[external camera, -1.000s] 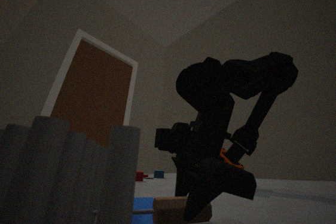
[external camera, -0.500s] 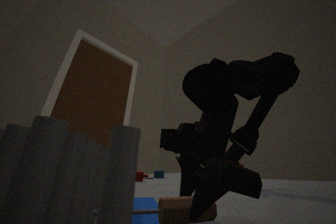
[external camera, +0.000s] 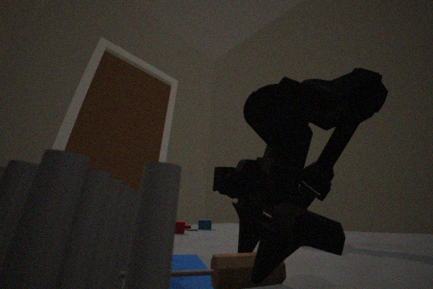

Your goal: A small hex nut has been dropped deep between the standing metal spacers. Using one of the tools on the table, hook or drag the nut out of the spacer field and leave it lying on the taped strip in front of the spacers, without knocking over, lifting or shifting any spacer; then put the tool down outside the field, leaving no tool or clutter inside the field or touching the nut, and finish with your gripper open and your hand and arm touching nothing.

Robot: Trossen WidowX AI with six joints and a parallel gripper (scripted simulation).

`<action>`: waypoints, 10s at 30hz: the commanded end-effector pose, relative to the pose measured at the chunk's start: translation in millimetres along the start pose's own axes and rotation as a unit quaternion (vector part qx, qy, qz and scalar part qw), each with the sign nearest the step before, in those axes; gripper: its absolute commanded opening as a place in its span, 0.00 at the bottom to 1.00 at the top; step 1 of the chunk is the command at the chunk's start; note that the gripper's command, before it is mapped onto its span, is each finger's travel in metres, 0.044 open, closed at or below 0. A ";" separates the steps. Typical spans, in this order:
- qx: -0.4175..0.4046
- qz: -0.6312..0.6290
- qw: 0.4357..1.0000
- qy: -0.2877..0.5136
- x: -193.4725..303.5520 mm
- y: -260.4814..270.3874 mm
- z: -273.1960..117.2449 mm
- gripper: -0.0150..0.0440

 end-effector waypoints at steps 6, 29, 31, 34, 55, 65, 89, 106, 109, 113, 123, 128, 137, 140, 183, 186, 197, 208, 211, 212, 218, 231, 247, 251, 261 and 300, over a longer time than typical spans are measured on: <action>0.002 0.002 1.000 -0.002 5.5 -1.9 -1.8 0.25; 0.002 0.002 1.000 -0.002 20.1 -4.7 -6.0 0.25; 0.002 0.002 1.000 -0.002 21.4 -5.0 -6.4 0.25; 0.002 0.002 1.000 -0.002 23.3 -5.3 -7.0 0.25; 0.002 0.003 1.000 -0.002 36.8 -7.9 -10.9 0.25; 0.002 0.003 1.000 -0.002 43.3 -9.2 -12.8 0.25; 0.002 0.003 1.000 -0.001 58.9 -12.1 -17.3 0.25; 0.002 0.003 1.000 -0.001 70.0 -14.2 -20.5 0.25; 0.002 0.003 1.000 -0.001 71.9 -14.6 -21.1 0.25; 0.002 0.003 1.000 -0.001 74.6 -15.1 -21.9 0.25; 0.002 0.003 1.000 -0.001 81.1 -16.3 -23.8 0.25; 0.002 0.003 1.000 -0.001 84.4 -16.9 -24.7 0.25; 0.002 0.003 1.000 -0.001 90.4 -18.1 -26.5 0.25; 0.002 0.003 1.000 -0.001 92.4 -18.5 -27.0 0.25; 0.001 0.002 1.000 -0.001 98.7 -21.6 -46.5 0.25; 0.001 0.002 1.000 -0.001 102.1 -22.5 -48.7 0.25; 0.002 0.004 1.000 0.000 134.9 -34.2 -66.2 0.25; 0.005 0.002 1.000 -0.002 110.3 -36.4 -109.7 0.25; 0.005 0.002 1.000 -0.003 103.2 -38.9 -126.0 0.25; 0.005 0.002 1.000 -0.003 101.1 -39.9 -131.5 0.25; 0.005 0.002 1.000 -0.003 90.6 -47.9 -164.7 0.25; 0.003 -0.101 0.995 0.000 104.0 -37.6 -168.9 0.25; -0.021 -0.366 0.930 -0.001 144.5 -6.8 -177.4 0.25; -0.032 -0.429 0.903 -0.003 157.1 1.7 -181.0 0.25; -0.059 -0.485 0.872 -0.016 174.5 13.4 -184.0 0.25; -0.111 -0.920 0.376 -0.005 297.1 20.2 -213.9 0.25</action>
Point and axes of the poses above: the point midway between the two fingers, 35 mm back from their tips, its own z axis out along the fingers, its own y axis across the jaws, x = y × z, the point moved 3 cm from there along -z, back along the fingers, and after that the axes turned 11 degrees about z, right-handed, at the moved point
